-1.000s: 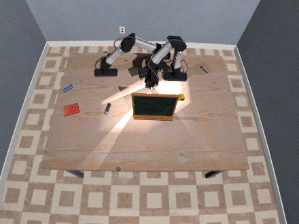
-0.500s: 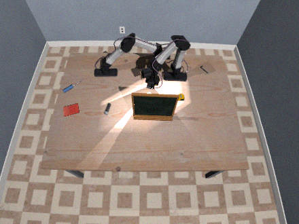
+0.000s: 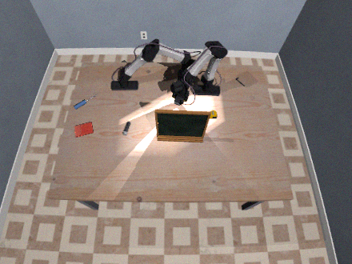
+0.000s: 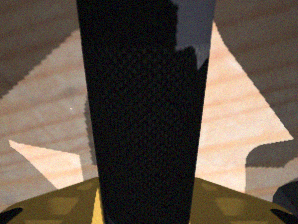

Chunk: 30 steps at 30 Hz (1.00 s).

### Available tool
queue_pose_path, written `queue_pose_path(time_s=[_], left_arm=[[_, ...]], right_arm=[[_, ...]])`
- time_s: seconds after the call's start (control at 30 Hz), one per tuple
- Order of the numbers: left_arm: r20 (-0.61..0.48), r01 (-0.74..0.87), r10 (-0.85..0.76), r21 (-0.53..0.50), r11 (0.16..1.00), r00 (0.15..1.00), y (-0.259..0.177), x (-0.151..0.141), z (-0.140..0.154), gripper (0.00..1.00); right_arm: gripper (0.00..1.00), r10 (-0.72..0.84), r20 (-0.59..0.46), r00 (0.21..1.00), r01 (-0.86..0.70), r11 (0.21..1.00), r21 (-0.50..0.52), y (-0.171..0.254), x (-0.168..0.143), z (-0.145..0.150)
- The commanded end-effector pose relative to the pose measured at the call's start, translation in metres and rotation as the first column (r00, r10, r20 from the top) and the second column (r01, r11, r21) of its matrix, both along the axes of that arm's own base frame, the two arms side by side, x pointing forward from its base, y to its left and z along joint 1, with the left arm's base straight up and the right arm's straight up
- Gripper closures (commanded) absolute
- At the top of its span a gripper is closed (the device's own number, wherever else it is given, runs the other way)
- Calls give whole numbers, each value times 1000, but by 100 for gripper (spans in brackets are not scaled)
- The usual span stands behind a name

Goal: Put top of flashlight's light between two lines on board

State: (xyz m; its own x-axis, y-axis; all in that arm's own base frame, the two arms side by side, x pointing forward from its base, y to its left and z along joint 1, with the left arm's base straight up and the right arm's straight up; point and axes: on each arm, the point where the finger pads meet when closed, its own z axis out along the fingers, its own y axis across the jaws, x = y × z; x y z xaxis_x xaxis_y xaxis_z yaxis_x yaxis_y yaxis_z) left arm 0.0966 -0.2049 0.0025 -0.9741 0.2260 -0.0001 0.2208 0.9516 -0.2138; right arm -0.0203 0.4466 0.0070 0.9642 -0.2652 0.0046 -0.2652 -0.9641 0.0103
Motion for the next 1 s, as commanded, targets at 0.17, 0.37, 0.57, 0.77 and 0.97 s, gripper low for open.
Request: queue_pose_path(time_s=[0.17, 0.37, 0.57, 0.77, 0.97], left_arm=[[-21, -30, 28, -125, 992, 999, -7, 3, 4, 50], [-36, -13, 5, -216, 976, 999, -13, 3, 6, 50], [-59, -43, 31, -211, 977, 998, -8, 2, 0, 50], [-68, -47, 34, -200, 979, 997, -5, 1, -3, 0], [-68, -40, 27, -199, 979, 997, -6, -1, -3, 0]], right_arm=[[70, -21, -10, 1000, 21, 1000, 16, 5, -4, 9], [70, -21, -10, 1000, 21, 1000, 16, 5, -4, 9], [70, -21, -10, 1000, 21, 1000, 16, 5, -4, 9], [70, -21, -10, 1000, 21, 1000, 16, 5, -4, 9], [70, -21, -10, 1000, 21, 1000, 16, 5, -4, 9]])
